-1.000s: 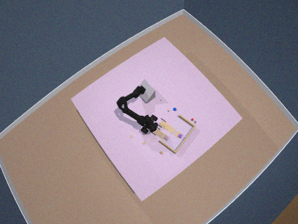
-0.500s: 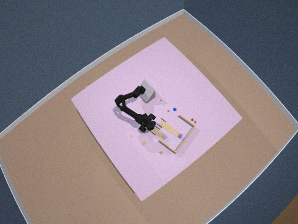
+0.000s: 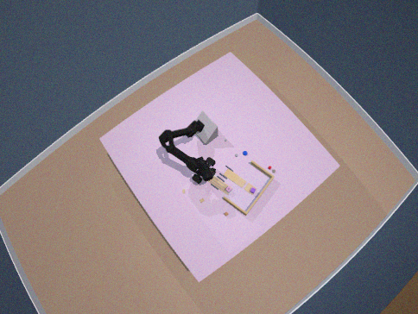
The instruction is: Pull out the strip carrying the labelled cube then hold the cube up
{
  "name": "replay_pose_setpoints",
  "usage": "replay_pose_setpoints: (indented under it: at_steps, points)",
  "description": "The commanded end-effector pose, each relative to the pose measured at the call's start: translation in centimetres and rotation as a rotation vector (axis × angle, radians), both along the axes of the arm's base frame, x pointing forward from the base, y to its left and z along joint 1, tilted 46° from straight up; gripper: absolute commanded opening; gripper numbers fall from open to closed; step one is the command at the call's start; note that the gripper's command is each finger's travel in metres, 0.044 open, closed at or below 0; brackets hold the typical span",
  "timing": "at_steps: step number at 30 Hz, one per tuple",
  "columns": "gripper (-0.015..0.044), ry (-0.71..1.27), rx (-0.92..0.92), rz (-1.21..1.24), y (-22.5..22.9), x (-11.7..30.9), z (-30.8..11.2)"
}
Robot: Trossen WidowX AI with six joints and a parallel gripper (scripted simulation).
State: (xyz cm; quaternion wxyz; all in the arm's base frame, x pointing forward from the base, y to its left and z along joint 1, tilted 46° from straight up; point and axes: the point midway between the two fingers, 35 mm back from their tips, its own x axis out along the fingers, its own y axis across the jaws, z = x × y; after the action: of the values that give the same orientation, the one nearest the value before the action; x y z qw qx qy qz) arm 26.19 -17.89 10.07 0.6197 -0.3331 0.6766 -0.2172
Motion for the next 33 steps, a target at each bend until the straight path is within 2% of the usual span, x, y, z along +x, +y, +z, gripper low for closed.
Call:
replay_pose_setpoints:
  at_steps: [1,23,33]
  points:
    - [0.0,0.025,0.005,-0.016,-0.4,-1.3,-0.4]
    - [0.0,0.027,0.004,-0.016,-0.7,-4.5,0.0]
    - [0.0,0.027,0.004,-0.016,-0.7,-4.7,0.0]
